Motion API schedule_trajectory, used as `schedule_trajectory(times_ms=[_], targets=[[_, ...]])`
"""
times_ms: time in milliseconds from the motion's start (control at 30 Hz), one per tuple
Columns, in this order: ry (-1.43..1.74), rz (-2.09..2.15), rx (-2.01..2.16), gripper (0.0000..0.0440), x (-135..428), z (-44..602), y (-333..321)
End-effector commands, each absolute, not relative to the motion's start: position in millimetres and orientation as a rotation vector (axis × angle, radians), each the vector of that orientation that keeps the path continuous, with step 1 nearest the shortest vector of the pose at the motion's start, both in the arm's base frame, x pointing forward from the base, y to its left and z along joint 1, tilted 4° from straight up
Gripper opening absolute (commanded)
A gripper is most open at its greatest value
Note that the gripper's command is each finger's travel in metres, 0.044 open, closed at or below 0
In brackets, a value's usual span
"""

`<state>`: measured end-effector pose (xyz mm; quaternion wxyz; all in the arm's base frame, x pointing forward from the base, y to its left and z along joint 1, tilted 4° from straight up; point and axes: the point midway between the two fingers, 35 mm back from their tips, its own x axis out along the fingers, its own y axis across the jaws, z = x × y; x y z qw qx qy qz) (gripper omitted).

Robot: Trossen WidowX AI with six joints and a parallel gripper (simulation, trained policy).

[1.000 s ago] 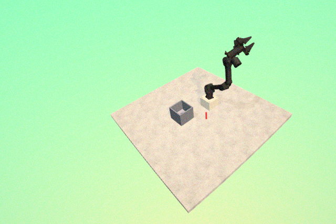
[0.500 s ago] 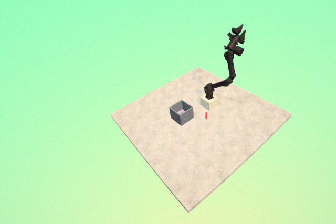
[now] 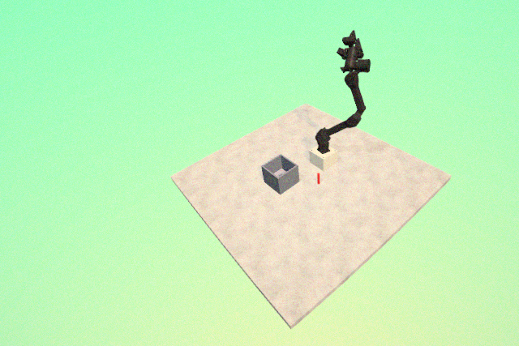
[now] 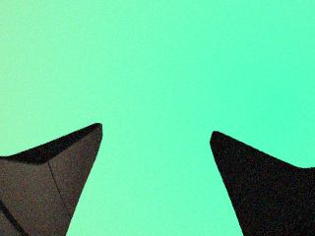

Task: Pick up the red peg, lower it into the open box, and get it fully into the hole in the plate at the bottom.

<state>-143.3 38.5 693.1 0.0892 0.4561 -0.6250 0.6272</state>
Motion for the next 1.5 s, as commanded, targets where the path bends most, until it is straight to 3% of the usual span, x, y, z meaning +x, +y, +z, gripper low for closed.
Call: schedule_trajectory(times_ms=[0,700,1467], targets=[[-1.894,1.804,1.483,0.0369,-132,692,9],[-1.91,1.398,2.139,0.0361,-47,664,-99],[-1.612,0.887,2.692,0.0362,73,612,-133]])
